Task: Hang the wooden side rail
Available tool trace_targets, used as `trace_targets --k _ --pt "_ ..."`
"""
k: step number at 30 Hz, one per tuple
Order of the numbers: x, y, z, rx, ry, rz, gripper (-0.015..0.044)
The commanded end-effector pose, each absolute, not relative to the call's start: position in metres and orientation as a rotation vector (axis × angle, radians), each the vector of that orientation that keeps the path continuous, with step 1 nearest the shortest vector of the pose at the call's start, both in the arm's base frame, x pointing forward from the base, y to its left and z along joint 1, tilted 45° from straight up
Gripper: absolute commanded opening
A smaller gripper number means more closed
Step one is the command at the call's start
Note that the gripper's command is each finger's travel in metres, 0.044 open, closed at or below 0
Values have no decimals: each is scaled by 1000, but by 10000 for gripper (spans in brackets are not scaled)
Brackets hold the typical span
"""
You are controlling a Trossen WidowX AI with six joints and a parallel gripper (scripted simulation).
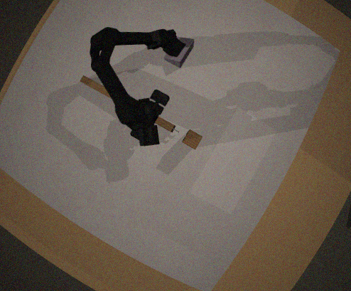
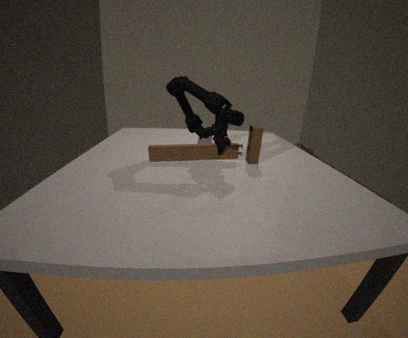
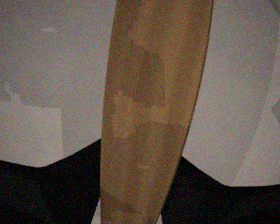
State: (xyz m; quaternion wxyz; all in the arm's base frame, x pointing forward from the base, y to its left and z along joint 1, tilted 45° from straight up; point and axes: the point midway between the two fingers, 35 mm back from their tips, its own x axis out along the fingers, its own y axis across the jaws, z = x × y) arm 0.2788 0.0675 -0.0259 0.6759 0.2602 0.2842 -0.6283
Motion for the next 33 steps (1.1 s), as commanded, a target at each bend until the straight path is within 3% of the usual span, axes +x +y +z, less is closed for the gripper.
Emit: trace_targets --k 1,33 --pt "280 72 -24 589 634 -1401 0" --pt "280 76 -20 589 634 -1401 0"
